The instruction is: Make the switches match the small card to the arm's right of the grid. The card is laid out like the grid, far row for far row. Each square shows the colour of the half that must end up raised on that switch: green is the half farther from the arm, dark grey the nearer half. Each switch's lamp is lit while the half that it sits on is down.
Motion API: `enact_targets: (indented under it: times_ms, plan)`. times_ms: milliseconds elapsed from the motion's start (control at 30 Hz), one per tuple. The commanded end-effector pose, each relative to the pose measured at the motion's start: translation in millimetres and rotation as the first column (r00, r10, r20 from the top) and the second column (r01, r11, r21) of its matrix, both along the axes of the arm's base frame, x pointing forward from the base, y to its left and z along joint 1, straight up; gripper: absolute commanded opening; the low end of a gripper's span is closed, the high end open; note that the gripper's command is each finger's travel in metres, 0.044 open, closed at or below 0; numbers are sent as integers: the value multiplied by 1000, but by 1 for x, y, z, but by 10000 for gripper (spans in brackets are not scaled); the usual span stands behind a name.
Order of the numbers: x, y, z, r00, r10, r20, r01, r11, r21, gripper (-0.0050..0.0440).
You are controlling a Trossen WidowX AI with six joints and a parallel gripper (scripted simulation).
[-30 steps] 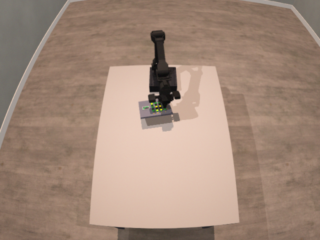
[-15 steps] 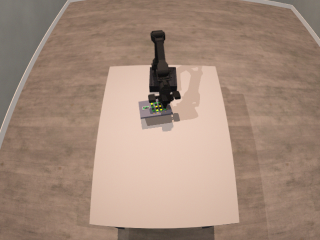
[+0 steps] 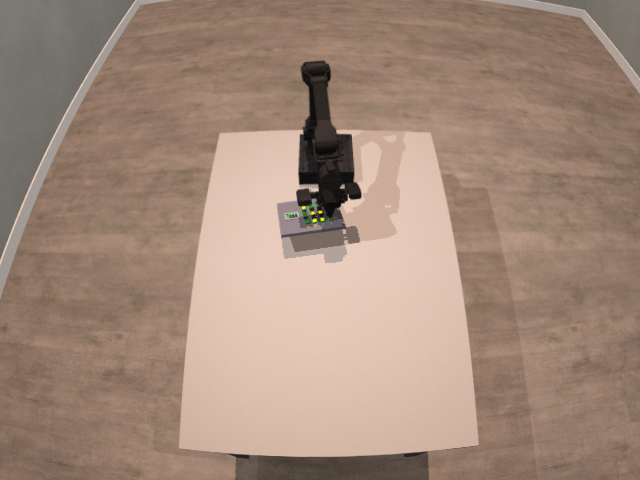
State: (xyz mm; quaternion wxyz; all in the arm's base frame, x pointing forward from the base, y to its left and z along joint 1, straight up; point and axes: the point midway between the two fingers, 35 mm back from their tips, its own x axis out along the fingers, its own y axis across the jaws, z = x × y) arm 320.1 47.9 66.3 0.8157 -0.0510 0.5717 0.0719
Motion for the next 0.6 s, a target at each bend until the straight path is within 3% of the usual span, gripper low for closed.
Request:
enact_targets:
  times_ms: [0,567]
  plan:
    - [0,1,0,1000,1,3,-1,1000,1,-50]
    - [1,1,-3,1000,1,2,-1,1000,1,-50]
